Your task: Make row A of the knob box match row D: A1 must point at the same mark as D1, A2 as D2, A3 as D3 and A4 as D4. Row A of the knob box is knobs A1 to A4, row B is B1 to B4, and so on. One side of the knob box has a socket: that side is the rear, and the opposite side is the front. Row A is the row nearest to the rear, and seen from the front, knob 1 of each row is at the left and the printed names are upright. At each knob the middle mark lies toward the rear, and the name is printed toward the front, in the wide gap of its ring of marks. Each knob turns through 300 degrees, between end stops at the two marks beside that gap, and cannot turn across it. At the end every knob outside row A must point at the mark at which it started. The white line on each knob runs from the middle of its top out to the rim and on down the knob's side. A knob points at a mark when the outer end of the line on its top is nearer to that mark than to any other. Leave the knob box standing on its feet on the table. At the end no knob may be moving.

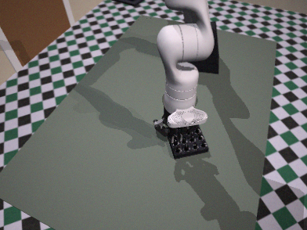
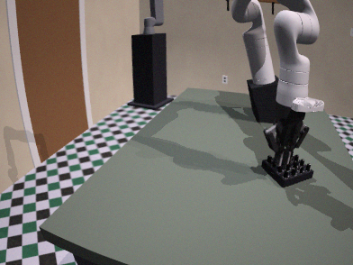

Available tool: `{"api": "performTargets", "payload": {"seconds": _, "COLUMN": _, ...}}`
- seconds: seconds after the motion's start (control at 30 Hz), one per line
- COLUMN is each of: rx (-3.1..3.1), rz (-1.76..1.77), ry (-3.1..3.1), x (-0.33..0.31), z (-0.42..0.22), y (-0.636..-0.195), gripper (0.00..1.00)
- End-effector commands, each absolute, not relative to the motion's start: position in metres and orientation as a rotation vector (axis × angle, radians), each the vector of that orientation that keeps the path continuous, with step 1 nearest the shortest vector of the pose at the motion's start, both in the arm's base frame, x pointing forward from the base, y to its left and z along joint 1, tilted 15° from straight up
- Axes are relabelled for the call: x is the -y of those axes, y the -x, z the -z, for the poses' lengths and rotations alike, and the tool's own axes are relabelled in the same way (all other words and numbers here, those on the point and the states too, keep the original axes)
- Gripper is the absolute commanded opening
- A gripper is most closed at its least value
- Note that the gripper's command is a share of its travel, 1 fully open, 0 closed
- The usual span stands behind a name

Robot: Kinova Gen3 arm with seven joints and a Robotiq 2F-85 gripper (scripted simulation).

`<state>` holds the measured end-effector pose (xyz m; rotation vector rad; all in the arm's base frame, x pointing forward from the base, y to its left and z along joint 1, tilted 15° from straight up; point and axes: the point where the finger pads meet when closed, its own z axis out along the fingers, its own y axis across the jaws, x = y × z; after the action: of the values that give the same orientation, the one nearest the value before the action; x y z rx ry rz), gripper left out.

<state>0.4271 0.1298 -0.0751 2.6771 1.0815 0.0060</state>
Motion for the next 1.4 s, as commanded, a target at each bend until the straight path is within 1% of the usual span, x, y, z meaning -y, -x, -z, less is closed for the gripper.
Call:
{"api": "performTargets", "payload": {"seconds": 0.0, "rx": -1.082, "rz": -0.009, "ry": -2.677, "x": -0.1304, "z": 0.0745, "y": -0.4276, "gripper": 0.19}}
{"api": "performTargets", "payload": {"seconds": 1.37, "rx": -1.082, "rz": -0.009, "ry": -2.677, "x": -0.1284, "z": 0.0829, "y": -0.4285, "gripper": 0.19}}
